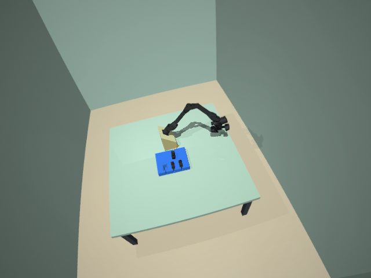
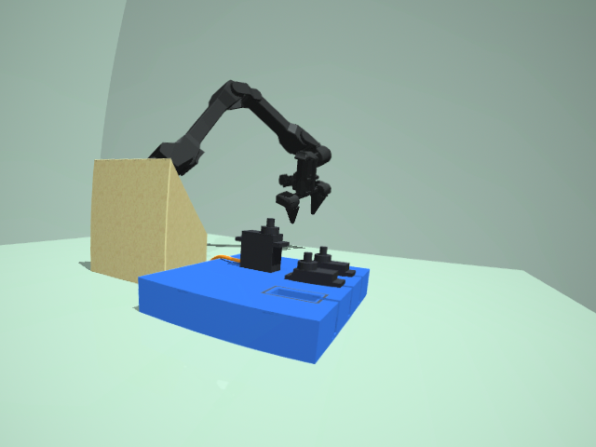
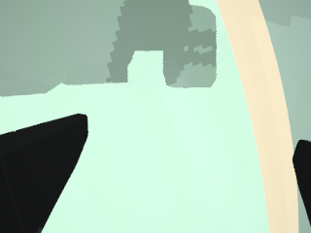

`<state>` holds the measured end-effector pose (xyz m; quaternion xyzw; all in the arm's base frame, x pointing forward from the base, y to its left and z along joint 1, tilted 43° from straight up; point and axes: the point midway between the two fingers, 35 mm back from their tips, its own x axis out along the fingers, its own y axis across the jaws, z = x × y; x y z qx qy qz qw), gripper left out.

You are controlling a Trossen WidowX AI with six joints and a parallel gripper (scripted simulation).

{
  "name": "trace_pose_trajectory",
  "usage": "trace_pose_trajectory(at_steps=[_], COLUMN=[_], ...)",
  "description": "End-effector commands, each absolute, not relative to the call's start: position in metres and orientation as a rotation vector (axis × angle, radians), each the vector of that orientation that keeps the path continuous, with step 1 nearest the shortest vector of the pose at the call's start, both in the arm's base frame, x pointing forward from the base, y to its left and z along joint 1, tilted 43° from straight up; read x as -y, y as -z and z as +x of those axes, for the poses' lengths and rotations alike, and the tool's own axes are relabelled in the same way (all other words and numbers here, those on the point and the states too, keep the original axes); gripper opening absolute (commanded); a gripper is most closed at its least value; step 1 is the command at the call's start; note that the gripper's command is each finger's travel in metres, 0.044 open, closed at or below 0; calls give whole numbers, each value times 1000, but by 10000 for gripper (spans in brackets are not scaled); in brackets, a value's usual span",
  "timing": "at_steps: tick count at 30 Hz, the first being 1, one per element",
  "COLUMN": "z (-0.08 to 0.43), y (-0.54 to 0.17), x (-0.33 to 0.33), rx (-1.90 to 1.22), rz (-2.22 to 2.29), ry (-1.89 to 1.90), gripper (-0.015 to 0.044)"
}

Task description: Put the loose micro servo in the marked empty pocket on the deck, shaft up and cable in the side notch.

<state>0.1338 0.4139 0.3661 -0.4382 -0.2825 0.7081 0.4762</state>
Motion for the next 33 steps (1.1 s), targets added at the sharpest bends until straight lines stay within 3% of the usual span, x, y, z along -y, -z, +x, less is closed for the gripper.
trace_pose_trajectory(at_steps=[1, 17, 33], z=[159, 250, 308], y=[-346, -260, -179], x=[-406, -348, -259], rx=[549, -4, -521], rz=[-1056, -937, -684], ry=[-1719, -1623, -1436], gripper=[440, 440, 440])
